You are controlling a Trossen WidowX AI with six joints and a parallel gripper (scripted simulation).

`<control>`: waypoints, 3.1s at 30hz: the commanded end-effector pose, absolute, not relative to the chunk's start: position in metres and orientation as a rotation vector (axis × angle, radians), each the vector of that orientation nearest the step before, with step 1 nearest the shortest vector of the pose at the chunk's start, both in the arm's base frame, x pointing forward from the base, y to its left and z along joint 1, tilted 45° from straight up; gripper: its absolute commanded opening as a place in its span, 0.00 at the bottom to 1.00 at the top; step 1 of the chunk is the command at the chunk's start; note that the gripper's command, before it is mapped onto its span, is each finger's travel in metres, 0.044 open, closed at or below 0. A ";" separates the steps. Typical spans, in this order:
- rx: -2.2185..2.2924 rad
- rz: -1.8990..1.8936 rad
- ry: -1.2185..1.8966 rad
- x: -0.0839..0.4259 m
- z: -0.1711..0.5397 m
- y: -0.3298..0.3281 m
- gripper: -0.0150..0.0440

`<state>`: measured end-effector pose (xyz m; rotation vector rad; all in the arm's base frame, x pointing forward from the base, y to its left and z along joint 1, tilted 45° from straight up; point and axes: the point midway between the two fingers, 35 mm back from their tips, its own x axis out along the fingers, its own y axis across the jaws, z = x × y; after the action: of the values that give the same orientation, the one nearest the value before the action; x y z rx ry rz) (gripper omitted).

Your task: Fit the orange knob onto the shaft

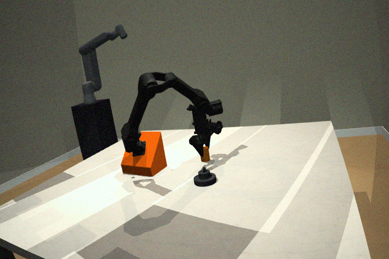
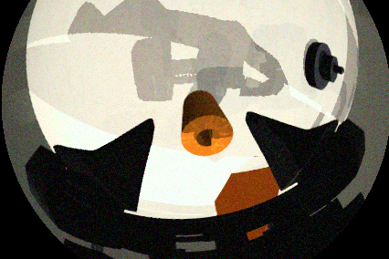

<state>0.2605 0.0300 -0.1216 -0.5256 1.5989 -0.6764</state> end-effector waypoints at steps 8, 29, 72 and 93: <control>-0.537 -0.684 1.605 0.255 -0.136 0.014 1.00; -0.537 -0.685 1.604 0.253 -0.140 0.009 0.50; -0.505 -0.666 1.616 0.287 -0.028 0.086 0.25; -0.490 -0.657 1.608 0.311 -0.001 0.036 0.25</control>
<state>0.3057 0.0455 -0.0078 -0.4899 1.6191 -0.6597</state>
